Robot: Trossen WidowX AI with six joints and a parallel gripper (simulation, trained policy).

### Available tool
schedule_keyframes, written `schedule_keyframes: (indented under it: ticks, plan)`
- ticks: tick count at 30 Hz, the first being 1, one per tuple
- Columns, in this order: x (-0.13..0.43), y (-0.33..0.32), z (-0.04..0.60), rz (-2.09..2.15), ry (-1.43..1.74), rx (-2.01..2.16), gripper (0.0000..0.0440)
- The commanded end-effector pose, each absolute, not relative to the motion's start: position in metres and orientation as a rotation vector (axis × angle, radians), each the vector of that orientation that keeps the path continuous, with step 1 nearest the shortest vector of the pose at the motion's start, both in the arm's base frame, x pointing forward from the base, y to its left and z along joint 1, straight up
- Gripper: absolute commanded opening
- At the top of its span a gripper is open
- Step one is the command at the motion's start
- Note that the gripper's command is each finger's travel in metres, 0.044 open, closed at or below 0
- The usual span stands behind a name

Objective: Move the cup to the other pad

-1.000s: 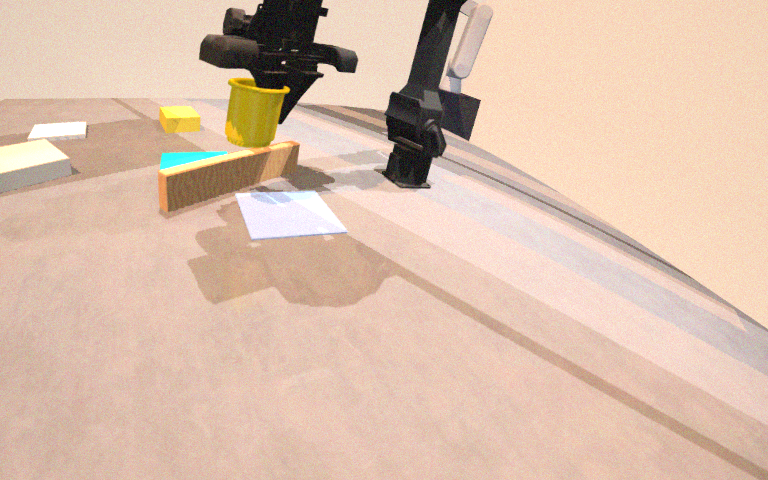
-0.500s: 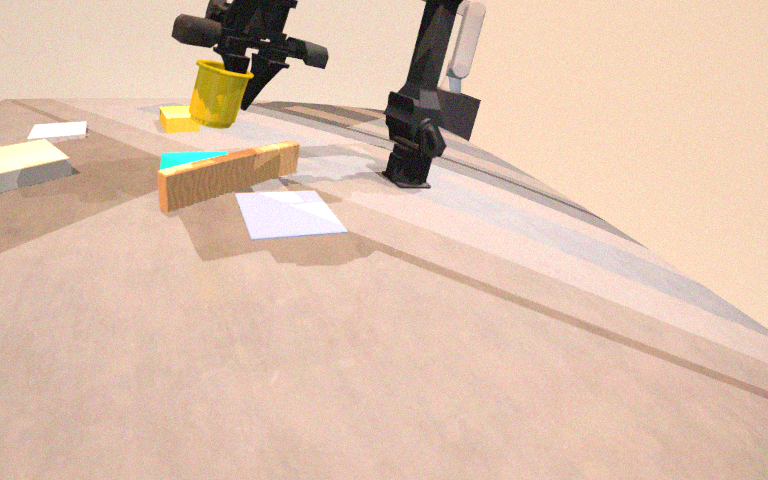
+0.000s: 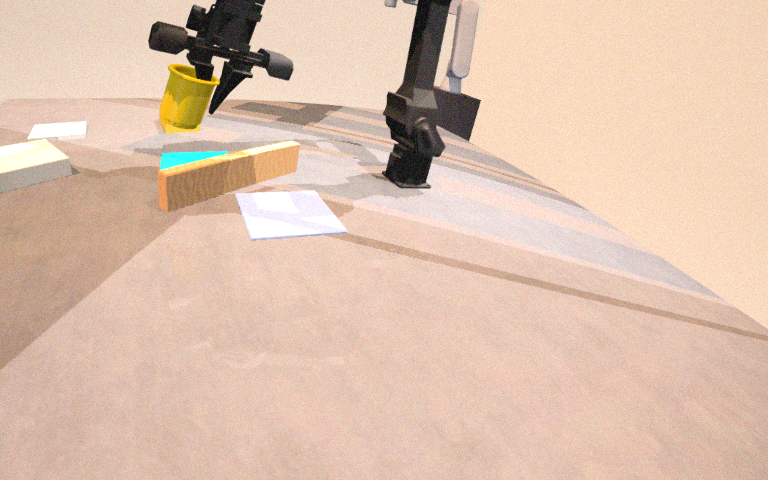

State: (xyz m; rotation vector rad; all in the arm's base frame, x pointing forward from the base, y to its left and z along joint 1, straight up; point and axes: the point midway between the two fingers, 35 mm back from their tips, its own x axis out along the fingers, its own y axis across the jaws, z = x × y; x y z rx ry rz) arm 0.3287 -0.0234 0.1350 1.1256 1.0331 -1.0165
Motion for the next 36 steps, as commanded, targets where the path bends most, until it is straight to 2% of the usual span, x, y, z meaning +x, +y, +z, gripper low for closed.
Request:
schedule_keyframes:
  ticks: [1,17,26,30,36]
  plan:
    - [0.331,-0.034,0.125,-1.033,1.023,1.126,0.0000]
    - [0.329,-0.060,0.085,-1.082,1.003,1.151,0.0013]
    - [0.320,-0.068,0.066,-1.106,1.010,1.152,0.0077]
    - [0.325,-0.072,0.070,-1.087,0.975,1.181,0.0153]
    - [0.326,-0.074,0.081,-1.055,0.946,1.218,0.0165]
